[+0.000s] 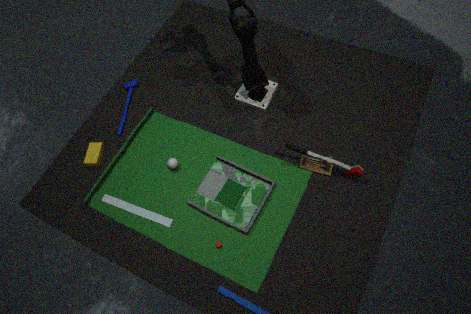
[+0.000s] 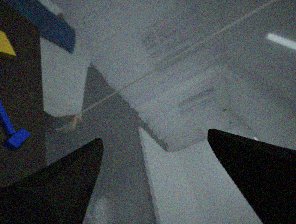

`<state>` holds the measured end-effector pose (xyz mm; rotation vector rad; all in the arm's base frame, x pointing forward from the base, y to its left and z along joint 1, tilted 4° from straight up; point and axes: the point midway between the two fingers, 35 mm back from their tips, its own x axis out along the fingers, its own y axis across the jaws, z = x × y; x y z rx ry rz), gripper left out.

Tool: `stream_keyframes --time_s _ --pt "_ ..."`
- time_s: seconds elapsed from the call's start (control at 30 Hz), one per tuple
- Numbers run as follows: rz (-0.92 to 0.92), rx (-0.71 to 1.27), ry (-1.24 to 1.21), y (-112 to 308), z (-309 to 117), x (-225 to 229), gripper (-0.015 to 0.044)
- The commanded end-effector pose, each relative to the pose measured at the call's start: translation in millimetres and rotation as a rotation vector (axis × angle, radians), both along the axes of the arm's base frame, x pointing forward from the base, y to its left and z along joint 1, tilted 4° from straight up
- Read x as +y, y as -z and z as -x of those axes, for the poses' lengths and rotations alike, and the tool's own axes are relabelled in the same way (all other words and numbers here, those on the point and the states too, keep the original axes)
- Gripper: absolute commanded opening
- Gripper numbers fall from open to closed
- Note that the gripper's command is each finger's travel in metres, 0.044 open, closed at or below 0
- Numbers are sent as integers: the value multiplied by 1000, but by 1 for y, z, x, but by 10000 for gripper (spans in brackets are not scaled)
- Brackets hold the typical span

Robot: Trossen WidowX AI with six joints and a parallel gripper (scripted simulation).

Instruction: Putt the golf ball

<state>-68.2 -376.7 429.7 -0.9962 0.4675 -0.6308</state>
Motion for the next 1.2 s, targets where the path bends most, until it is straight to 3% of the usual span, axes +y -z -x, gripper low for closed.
stream_keyframes --time_s 0.0,0.07,0.3,0.57,0.9,1.17 --pt "2 5 0 0 -2 0 426" --pt "16 41 -5 0 -18 0 440" --pt "-162 28 -193 28 -134 -14 440" --pt "-360 77 -398 62 -259 17 440" --pt "-532 238 -643 106 -386 113 440" --pt "-651 444 -797 142 -450 222 440"
